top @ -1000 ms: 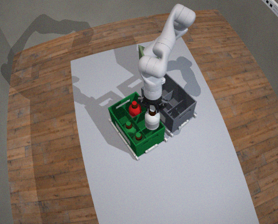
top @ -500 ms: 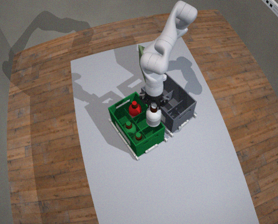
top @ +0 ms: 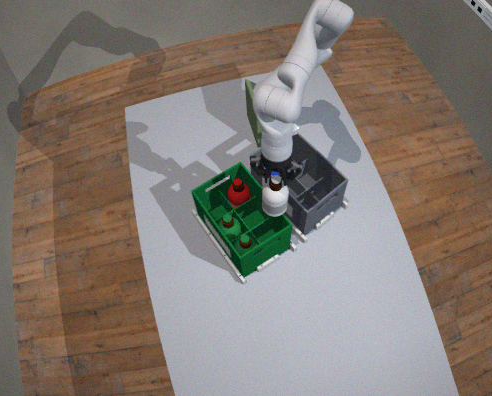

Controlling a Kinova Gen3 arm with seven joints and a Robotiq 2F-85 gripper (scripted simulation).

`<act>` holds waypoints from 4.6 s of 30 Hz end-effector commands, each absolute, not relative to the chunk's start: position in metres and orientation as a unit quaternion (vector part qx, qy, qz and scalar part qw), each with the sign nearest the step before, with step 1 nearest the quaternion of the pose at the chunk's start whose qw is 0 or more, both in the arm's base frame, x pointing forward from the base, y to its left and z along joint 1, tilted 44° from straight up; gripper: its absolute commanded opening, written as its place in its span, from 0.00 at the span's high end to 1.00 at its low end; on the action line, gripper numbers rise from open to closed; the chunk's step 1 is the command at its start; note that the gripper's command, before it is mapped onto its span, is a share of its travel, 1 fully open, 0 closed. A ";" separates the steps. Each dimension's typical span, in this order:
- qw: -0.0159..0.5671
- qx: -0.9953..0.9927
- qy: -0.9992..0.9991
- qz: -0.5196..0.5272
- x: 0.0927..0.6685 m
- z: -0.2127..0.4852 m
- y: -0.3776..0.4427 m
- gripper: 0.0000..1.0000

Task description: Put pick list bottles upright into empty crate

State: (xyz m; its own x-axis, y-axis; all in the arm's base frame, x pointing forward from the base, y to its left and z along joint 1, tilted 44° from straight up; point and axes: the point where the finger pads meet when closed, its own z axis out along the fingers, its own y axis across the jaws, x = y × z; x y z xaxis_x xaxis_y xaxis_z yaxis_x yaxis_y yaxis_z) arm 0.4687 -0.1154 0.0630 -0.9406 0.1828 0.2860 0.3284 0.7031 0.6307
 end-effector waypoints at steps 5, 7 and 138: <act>0.100 -0.140 -0.917 -0.359 0.456 0.070 -0.112 0.90; 0.100 -0.140 -0.917 -0.359 0.453 0.071 -0.110 0.90; 0.100 -0.140 -0.917 -0.359 0.358 0.106 -0.065 0.90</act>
